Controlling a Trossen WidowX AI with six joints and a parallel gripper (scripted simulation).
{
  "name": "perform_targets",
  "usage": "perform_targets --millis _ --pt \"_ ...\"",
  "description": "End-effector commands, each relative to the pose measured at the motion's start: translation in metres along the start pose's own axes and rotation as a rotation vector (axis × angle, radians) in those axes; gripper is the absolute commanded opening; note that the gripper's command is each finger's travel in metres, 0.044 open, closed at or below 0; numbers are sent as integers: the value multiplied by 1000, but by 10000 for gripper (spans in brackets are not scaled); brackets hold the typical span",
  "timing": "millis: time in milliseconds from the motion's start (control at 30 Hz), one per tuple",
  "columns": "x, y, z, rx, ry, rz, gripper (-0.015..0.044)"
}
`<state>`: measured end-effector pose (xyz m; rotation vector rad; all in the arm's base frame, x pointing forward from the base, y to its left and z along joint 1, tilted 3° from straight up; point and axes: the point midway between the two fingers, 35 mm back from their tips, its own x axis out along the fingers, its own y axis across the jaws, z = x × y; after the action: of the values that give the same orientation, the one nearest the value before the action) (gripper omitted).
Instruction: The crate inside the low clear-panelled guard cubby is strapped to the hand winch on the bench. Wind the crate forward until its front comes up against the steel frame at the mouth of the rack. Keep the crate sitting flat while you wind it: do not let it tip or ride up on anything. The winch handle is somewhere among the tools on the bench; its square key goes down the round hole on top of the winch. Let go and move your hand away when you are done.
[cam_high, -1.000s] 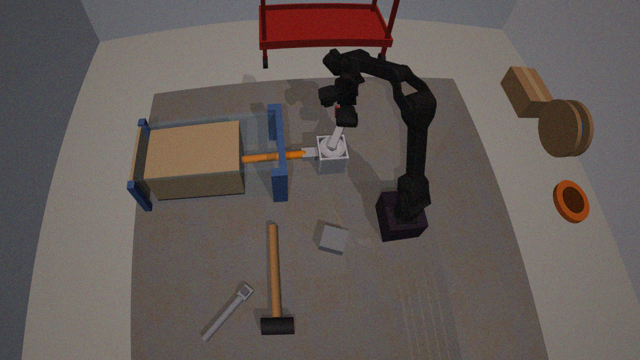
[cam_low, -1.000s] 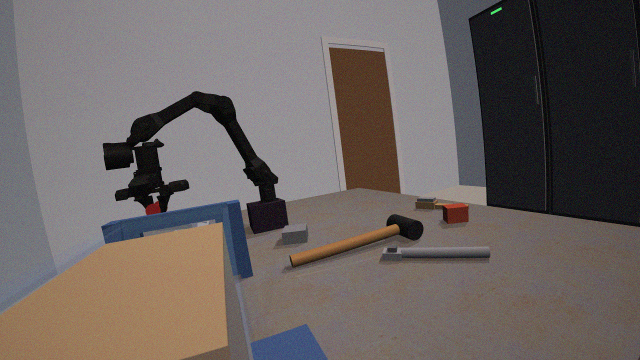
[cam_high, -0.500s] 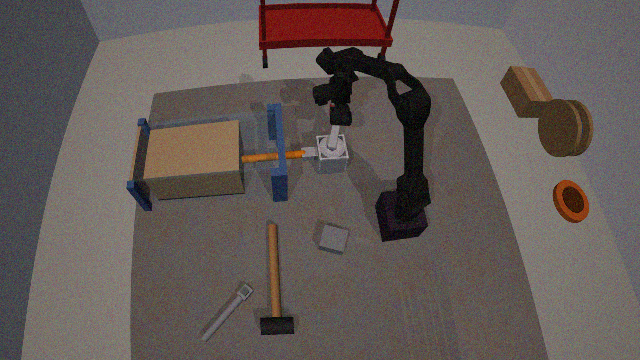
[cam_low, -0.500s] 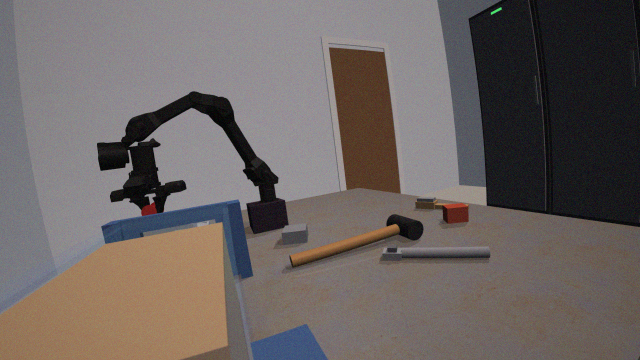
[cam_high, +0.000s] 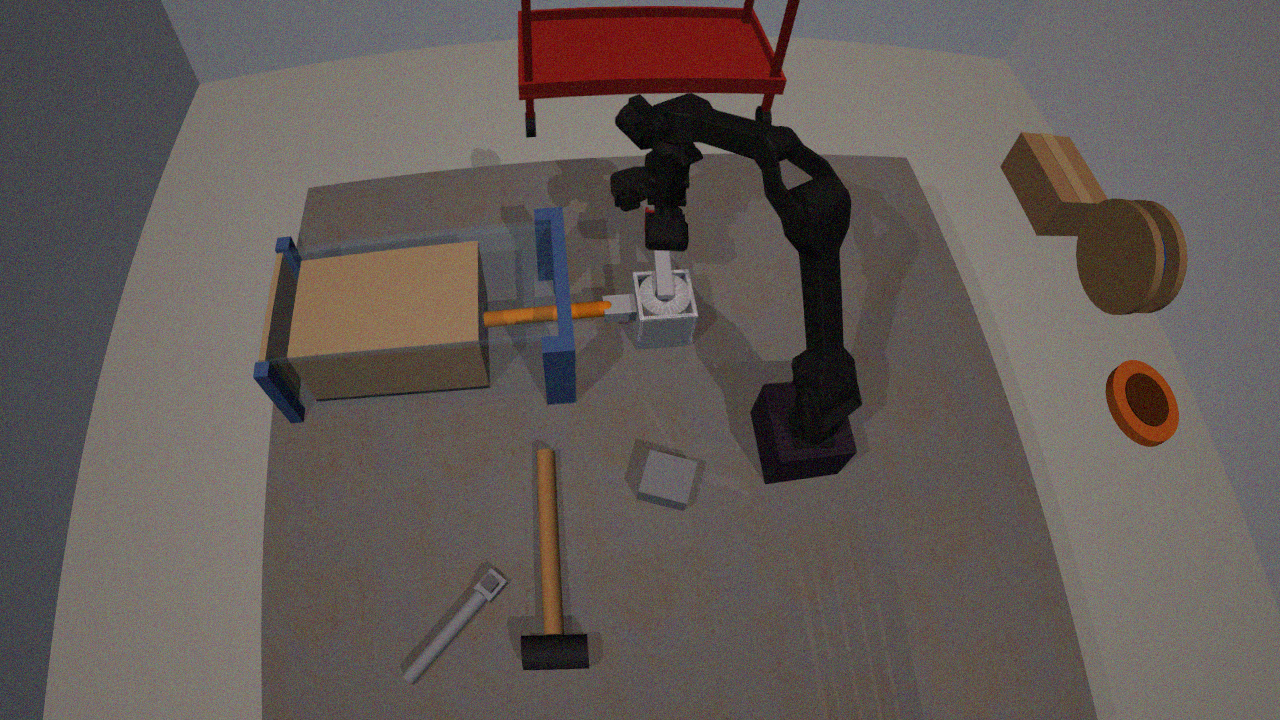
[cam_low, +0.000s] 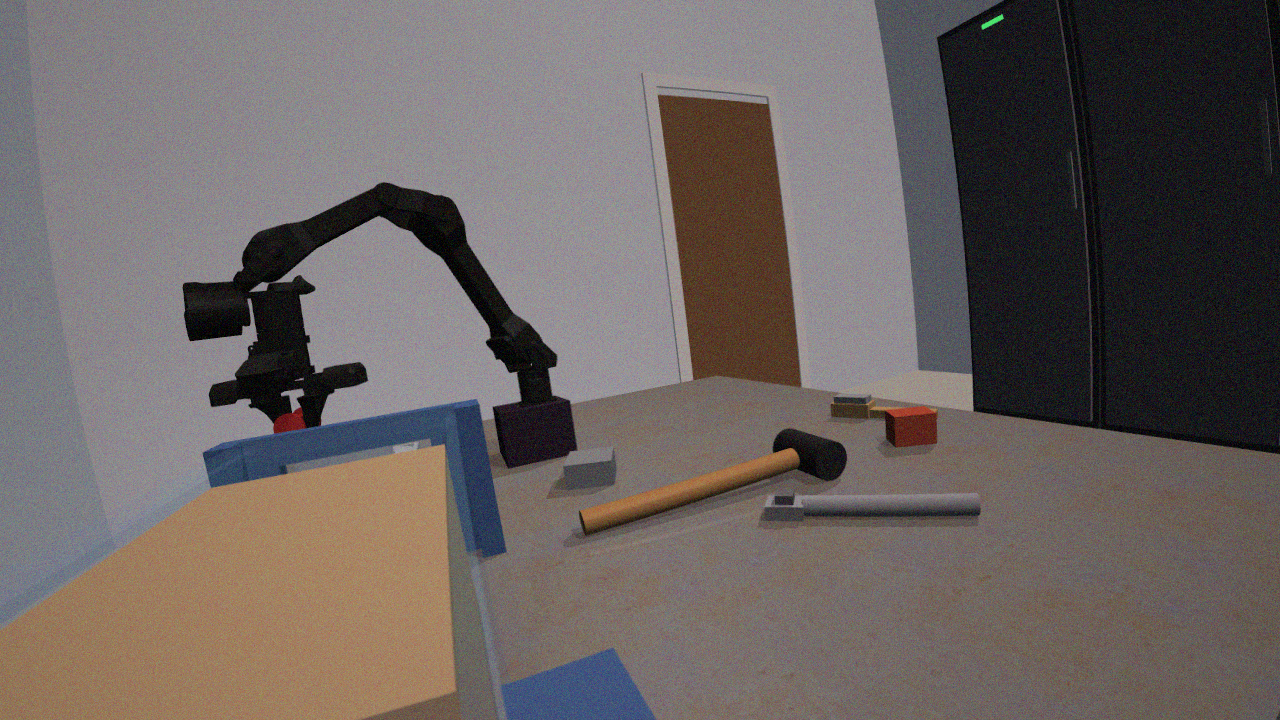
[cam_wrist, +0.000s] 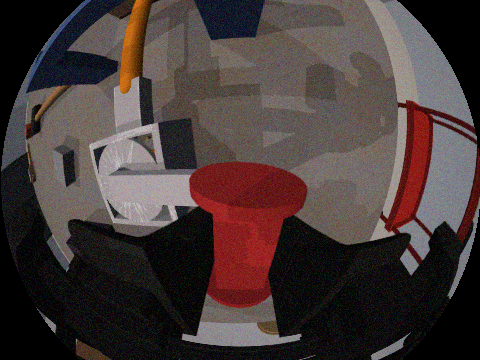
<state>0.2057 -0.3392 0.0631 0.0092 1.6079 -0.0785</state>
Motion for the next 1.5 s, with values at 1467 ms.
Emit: perform_targets --millis 1467 --pt "1 30 63 -8 -18 8 0"
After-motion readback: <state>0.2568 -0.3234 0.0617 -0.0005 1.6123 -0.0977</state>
